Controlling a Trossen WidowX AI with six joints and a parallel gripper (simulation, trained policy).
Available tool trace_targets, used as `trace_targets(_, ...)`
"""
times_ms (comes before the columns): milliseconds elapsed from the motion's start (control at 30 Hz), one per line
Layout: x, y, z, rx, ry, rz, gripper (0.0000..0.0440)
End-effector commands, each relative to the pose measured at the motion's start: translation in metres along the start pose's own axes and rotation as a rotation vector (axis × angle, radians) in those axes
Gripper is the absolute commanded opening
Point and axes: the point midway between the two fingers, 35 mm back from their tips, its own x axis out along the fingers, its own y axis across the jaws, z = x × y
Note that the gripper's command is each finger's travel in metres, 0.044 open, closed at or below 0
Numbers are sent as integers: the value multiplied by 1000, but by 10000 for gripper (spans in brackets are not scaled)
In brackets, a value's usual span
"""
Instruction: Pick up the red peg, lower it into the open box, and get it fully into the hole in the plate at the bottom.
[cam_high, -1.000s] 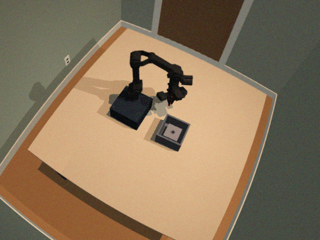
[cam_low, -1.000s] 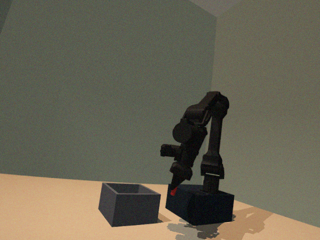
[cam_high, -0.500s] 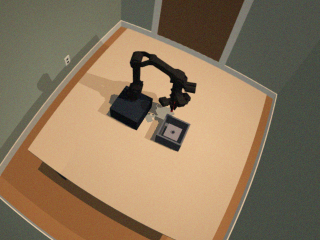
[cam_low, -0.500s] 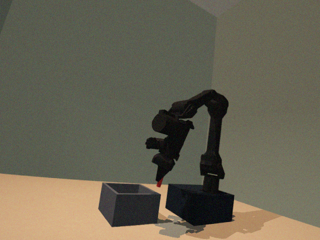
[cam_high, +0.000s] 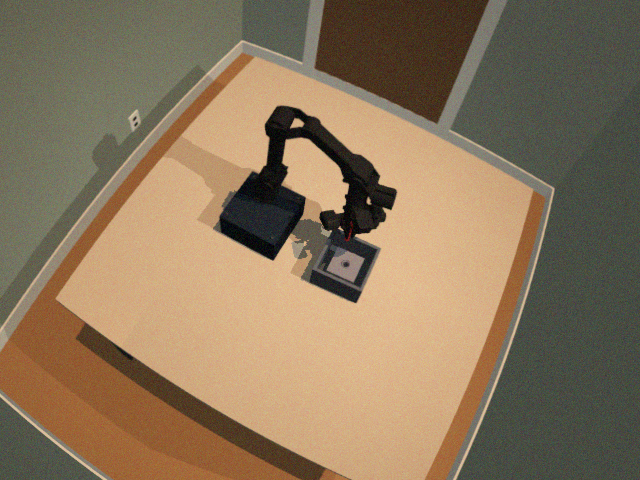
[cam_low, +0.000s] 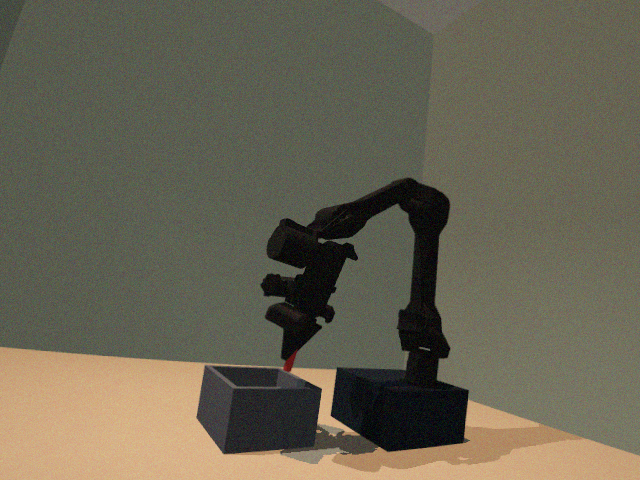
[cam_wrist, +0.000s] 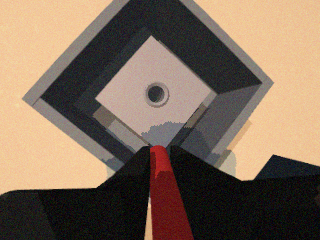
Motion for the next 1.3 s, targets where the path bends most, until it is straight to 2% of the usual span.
trace_targets(0,8,0,17,33,0,13,0)
trace_targets(300,29,-4,37,87,22,21,3)
trace_targets(600,57,-5,39,102,60,13,8)
trace_targets(667,64,-6,38,96,69,8,35)
trace_targets(833,76,-9,35,68,89,-9,147)
trace_targets(900,79,-10,35,54,98,-19,159)
trace_targets(1067,85,-5,49,44,83,-21,277)
trace_targets(1267,86,-2,68,23,58,-25,373)
